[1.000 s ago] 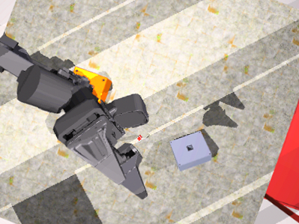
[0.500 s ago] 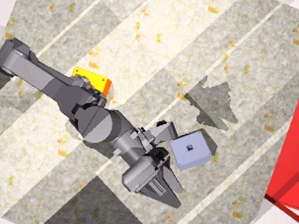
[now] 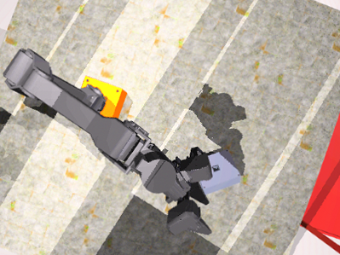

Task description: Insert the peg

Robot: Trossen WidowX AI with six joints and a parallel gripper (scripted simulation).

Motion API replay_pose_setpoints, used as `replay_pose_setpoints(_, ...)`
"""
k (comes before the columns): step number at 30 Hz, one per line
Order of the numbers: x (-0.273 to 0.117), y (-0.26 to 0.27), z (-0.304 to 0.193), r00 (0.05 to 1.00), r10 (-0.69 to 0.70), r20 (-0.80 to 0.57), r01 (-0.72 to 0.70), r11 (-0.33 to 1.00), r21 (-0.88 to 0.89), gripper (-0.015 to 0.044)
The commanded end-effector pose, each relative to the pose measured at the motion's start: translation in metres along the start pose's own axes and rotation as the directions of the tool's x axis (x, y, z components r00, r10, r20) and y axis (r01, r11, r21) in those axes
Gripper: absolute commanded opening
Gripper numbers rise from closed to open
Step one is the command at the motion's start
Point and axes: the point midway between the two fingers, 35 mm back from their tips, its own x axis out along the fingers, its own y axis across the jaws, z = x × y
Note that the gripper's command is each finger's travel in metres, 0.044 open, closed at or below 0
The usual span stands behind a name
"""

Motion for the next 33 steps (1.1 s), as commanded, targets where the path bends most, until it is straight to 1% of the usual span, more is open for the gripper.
replay_pose_setpoints(1,0.012,0.028,-0.012,0.994,0.099,-0.038,-0.096,0.993,0.069,0.044)
replay_pose_setpoints(8,0.024,0.079,-0.035,0.955,0.274,-0.112,-0.245,0.945,0.218,0.044)
replay_pose_setpoints(17,0.029,0.134,-0.06,0.866,0.465,-0.183,-0.353,0.829,0.434,0.044)
replay_pose_setpoints(25,0.023,0.179,-0.078,0.757,0.611,-0.231,-0.375,0.697,0.612,0.044)
replay_pose_setpoints(33,0.009,0.22,-0.095,0.622,0.735,-0.27,-0.325,0.557,0.764,0.044)
